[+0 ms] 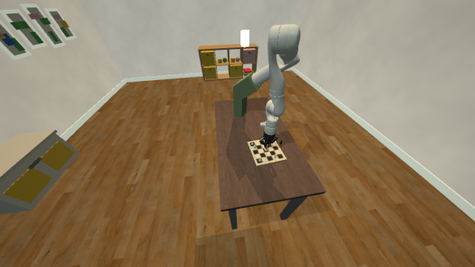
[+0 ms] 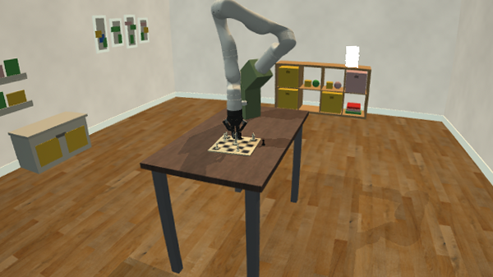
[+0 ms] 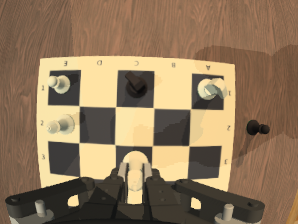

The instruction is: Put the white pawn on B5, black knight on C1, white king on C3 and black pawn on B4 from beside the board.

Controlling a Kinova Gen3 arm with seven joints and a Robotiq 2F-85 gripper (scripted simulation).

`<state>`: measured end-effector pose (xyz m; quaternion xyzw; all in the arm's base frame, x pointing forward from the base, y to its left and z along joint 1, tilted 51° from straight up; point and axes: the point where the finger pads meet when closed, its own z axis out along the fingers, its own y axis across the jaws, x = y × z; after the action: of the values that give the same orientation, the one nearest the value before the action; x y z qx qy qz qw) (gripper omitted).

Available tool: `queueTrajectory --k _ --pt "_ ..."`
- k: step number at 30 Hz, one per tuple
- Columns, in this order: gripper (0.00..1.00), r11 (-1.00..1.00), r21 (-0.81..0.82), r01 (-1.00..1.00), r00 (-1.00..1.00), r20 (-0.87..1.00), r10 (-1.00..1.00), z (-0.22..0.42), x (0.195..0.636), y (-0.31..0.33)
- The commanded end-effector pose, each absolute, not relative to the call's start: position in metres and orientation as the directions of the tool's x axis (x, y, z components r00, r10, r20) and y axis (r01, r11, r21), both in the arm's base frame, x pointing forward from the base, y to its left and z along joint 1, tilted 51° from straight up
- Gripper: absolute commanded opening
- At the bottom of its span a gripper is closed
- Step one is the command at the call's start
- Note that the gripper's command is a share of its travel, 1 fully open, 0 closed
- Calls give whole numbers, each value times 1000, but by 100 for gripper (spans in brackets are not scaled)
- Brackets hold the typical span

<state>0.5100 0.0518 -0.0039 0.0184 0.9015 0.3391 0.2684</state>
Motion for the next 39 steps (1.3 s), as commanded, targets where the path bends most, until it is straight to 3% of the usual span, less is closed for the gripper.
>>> queueTrajectory --k 1,31,32,34,35,39 --pt "0 774 615 -155 -854 -477 208 -7 509 50" --pt "0 774 615 -155 -854 -477 208 -7 509 50" --pt "8 774 615 -155 -854 -477 208 -7 509 50" --pt "8 774 615 -155 -854 -477 208 -7 509 50" --pt "16 774 615 -155 -854 -477 208 -7 509 50" --pt "16 774 615 -155 -854 -477 208 -7 509 50"
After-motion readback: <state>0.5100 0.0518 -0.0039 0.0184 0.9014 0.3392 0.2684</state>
